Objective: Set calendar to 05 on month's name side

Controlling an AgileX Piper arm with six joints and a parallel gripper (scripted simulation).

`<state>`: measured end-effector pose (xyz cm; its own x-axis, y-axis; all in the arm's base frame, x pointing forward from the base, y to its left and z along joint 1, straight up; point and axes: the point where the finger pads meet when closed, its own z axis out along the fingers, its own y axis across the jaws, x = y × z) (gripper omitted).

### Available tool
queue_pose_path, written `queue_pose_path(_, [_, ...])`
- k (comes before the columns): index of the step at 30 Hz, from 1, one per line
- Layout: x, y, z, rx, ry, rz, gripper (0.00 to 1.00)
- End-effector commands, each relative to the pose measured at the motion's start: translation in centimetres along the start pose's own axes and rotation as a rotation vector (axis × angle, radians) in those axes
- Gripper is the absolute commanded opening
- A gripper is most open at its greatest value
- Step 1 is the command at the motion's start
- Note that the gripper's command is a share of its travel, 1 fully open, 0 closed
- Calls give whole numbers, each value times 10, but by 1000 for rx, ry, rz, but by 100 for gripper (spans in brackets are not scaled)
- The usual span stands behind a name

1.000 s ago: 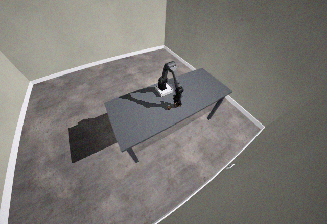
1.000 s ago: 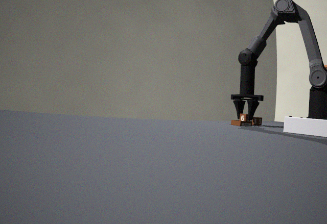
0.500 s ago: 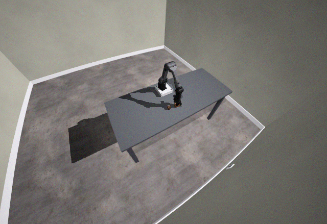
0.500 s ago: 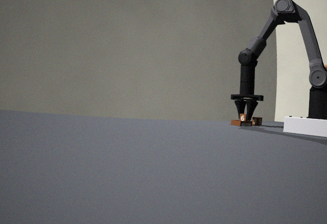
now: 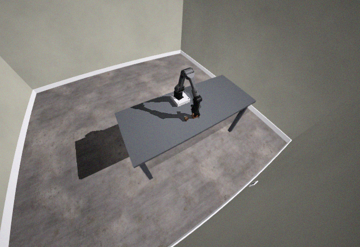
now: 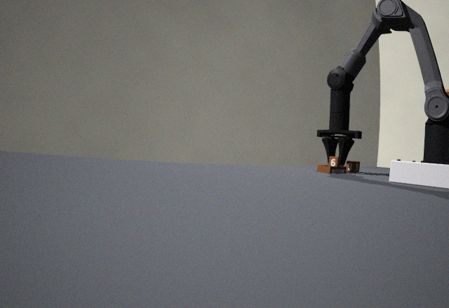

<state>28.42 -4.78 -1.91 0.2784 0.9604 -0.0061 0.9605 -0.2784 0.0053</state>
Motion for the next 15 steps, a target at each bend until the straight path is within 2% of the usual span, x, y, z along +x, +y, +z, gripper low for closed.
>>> queue_pose_path(1, [0, -1, 1, 2, -1, 0, 37])
queue_pose_path(10, [0, 0, 0, 1, -1, 0, 37])
queue_pose_path(15, [0, 1, -17, -4, 0, 0, 37])
